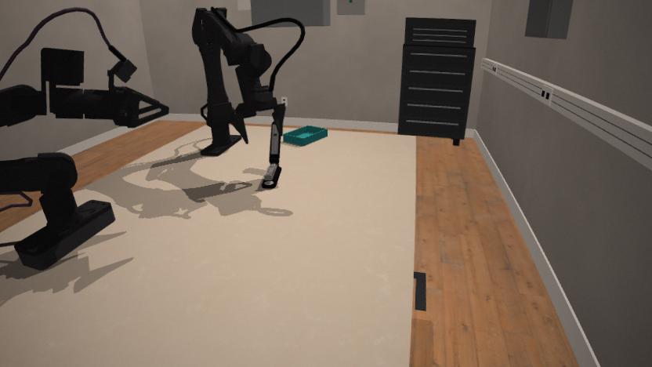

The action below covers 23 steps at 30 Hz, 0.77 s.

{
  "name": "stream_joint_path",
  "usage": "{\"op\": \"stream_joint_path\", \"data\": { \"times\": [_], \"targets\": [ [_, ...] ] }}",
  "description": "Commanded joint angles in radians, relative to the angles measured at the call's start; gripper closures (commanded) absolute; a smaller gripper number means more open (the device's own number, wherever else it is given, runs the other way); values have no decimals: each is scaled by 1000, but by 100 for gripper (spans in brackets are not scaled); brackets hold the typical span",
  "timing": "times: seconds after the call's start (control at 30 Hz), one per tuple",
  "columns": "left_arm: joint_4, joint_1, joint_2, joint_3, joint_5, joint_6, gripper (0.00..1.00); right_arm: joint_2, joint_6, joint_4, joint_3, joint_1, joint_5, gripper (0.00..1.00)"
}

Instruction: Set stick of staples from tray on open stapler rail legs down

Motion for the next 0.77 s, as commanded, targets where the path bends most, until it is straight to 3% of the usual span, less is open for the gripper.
{"op": "stream_joint_path", "data": {
  "times": [0.0,0.73],
  "targets": [
    [40,-14,-34,-12,-29,-43,0,-18,2,0,2,-4,-3,0],
    [41,-9,-25,-2,-32,-44,0,-18,2,0,2,-4,-3,0]
  ]
}}
